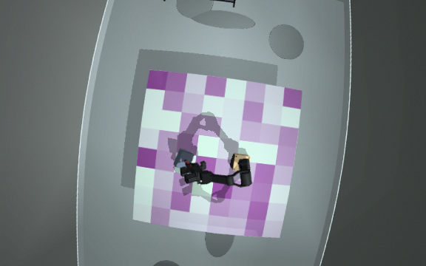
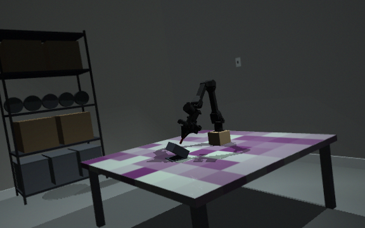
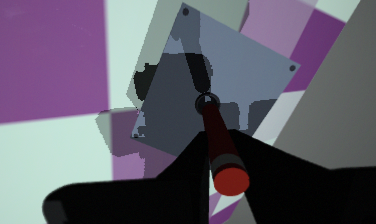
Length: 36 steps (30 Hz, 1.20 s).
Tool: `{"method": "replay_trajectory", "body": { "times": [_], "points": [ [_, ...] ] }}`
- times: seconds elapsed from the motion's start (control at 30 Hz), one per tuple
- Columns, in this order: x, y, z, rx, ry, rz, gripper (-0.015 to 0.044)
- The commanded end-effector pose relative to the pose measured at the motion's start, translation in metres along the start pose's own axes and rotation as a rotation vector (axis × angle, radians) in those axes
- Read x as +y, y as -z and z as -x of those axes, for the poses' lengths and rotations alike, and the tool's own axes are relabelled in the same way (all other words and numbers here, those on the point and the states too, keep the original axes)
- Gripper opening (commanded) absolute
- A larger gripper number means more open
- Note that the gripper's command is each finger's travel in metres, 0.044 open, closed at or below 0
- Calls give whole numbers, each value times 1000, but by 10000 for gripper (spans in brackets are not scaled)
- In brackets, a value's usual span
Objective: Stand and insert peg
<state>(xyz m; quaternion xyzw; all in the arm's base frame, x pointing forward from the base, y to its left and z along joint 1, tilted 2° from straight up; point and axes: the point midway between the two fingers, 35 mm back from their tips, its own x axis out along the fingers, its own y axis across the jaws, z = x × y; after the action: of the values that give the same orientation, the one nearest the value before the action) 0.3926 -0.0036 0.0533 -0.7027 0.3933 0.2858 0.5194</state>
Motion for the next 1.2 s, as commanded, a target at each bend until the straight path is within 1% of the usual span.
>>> {"method": "replay_trajectory", "body": {
  "times": [0.0,0.1,0.6,1.17],
  "points": [
    [0,0,-5,-3,-1,2,0],
    [0,0,-9,-2,-1,2,0],
    [0,0,-6,0,0,0,0],
    [2,-1,-15,0,1,0,0]
  ]
}}
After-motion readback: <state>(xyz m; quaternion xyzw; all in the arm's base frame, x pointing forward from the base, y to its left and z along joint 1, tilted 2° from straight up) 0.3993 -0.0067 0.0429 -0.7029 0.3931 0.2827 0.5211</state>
